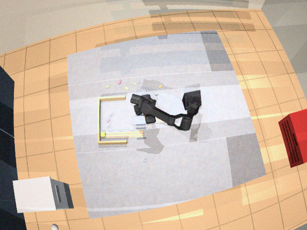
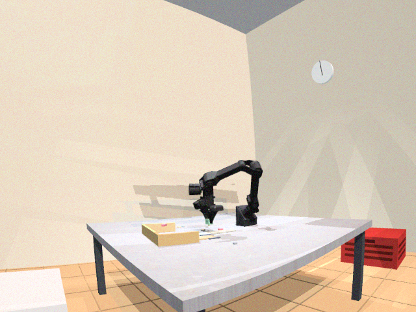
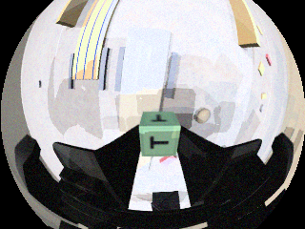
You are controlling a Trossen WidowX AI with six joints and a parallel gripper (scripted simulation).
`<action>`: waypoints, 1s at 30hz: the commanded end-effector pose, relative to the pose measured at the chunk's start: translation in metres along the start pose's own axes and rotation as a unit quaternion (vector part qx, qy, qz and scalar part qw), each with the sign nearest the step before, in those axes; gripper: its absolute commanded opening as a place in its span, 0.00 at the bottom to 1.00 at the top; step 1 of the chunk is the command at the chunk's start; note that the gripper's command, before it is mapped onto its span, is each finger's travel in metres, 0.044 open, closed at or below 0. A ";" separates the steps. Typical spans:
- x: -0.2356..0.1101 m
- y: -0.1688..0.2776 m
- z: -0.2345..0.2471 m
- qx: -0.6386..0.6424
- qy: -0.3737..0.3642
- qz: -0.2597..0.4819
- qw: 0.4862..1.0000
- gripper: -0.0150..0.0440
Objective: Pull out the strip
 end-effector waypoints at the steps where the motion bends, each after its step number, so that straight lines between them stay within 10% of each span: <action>1: -0.011 0.003 0.001 -0.005 0.004 -0.004 1.000 0.25; 30: -0.038 0.004 0.001 -0.005 0.004 -0.004 1.000 0.25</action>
Point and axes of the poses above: the point midway between the two fingers, 35 mm back from their tips, its own x axis out along the fingers, its own z axis across the jaws, y = z × x, the point moved 6 cm from there along -x, back along the fingers, and after that the axes turned 7 degrees about -x, right-handed, at the moved point
